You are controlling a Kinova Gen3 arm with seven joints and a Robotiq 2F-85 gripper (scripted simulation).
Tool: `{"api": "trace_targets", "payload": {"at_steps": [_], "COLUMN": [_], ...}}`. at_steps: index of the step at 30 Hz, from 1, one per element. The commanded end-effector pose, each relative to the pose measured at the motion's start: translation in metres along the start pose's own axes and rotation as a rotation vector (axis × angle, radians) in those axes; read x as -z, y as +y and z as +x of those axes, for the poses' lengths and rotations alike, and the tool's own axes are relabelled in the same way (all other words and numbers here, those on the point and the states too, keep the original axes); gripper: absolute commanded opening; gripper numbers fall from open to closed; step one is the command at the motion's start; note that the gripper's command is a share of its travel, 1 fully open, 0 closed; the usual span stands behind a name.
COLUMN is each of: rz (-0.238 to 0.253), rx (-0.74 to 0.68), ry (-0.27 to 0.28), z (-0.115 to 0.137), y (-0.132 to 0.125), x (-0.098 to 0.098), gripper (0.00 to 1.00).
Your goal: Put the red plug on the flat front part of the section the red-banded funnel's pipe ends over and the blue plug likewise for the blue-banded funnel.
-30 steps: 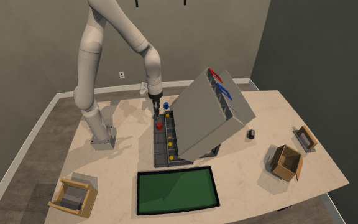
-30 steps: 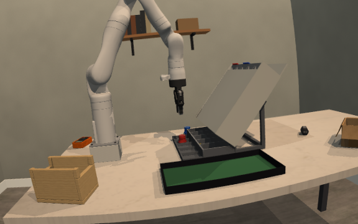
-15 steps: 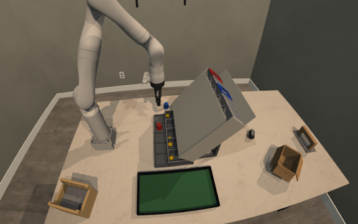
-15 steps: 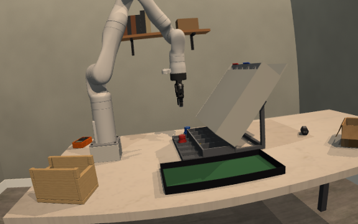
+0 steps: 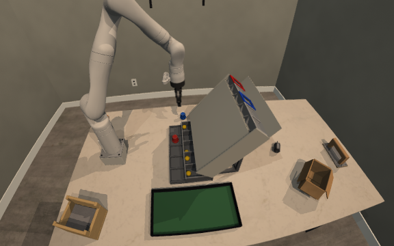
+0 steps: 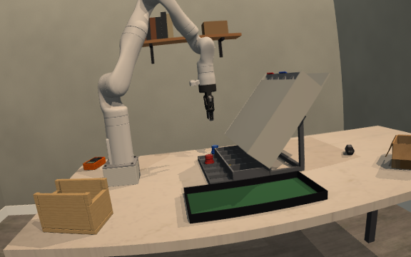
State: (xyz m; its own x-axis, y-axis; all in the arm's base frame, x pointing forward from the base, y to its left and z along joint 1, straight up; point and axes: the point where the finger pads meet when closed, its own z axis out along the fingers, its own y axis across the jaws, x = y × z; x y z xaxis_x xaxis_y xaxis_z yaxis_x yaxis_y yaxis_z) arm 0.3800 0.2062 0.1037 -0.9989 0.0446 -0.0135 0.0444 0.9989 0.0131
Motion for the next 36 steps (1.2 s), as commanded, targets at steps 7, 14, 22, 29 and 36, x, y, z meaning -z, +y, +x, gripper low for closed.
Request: {"api": "trace_targets", "payload": {"at_steps": [7, 14, 22, 29, 36], "rz": [0.014, 0.011, 0.009, 0.009, 0.011], "rx": [0.01, 0.295, 0.513, 0.513, 1.01], "ry": [0.012, 0.011, 0.014, 0.014, 0.021], "z": [-0.011, -0.0129, -0.0129, -0.0129, -0.0091], "y": [0.0513, 0.0486, 0.0486, 0.0486, 0.0522], "x": [-0.0421, -0.0375, -0.0375, -0.0375, -0.0394], "gripper": [0.7, 0.7, 0.7, 0.7, 0.7]}}
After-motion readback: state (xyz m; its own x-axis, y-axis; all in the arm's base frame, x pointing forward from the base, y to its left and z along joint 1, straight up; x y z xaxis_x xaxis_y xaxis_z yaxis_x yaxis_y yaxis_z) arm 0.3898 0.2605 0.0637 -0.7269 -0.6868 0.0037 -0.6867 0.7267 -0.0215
